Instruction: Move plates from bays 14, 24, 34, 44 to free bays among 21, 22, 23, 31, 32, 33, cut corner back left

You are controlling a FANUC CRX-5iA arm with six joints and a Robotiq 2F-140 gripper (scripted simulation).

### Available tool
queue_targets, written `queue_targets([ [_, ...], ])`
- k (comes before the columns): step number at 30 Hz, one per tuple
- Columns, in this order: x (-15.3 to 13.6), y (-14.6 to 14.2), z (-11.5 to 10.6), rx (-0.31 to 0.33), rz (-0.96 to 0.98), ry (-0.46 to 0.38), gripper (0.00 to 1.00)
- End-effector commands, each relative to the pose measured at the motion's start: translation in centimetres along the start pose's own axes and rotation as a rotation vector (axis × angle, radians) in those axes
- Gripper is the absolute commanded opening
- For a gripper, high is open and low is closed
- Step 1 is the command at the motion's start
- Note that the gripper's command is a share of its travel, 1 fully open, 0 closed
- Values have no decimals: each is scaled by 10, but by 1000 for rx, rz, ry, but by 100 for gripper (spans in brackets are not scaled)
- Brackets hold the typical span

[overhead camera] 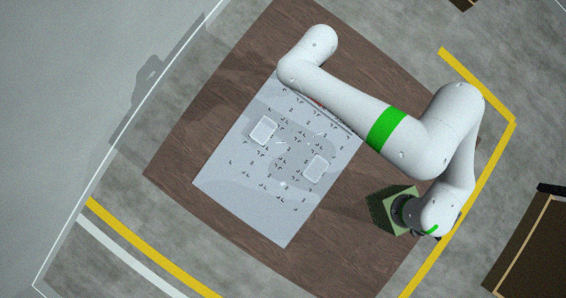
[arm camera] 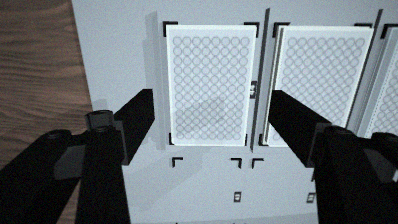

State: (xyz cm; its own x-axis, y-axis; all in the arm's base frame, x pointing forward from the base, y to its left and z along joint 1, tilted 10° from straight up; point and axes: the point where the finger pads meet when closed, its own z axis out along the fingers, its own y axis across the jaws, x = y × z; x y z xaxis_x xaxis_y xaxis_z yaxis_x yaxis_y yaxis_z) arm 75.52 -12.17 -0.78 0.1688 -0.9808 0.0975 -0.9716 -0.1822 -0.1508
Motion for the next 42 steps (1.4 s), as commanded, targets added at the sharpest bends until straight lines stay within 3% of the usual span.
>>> queue_targets([
  [1,0,-1,3,2,0,1,70],
  [19,0,-1,24,2,0,1,70],
  [42,0,-1,29,2,0,1,70],
])
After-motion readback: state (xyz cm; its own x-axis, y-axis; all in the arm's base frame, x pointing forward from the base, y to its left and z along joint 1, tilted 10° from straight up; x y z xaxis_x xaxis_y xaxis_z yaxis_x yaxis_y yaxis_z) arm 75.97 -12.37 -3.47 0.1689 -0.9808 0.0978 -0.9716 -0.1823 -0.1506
